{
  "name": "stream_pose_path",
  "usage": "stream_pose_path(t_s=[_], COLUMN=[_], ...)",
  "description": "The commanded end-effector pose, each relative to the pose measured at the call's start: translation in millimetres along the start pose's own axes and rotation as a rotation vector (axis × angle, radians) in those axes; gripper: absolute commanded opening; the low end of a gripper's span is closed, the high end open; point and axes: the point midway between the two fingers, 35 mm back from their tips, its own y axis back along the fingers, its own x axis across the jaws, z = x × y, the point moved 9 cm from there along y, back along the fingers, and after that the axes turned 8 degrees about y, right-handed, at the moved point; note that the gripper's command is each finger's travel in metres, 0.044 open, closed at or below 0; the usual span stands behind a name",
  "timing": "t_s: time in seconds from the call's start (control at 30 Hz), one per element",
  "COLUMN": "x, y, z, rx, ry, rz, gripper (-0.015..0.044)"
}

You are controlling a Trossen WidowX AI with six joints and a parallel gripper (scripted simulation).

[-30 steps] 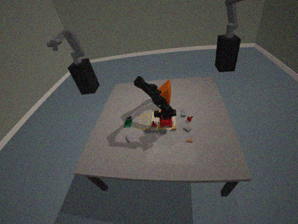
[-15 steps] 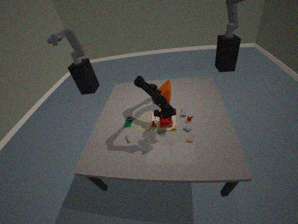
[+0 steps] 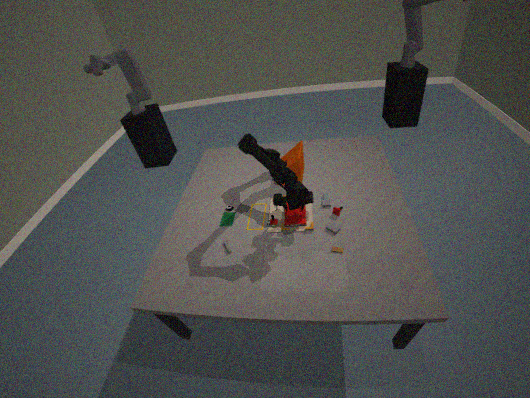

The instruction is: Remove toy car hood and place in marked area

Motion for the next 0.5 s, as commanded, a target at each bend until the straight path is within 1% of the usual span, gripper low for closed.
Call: stream_pose_path(t_s=[0.0, 0.17, 0.4, 0.47], x=[-0.4, -0.3, -0.2, -0.2], y=[3.8, 10.8, 47.7, 51.9], z=[0.8, 1.1, 1.0, 0.7], rx=[-0.002, -0.002, -0.002, -0.002], ry=[-0.006, -0.006, -0.006, -0.006], rz=[0.004, 0.004, 0.006, 0.006], gripper=[0.0000, 0.0000, 0.0000, 0.0000])
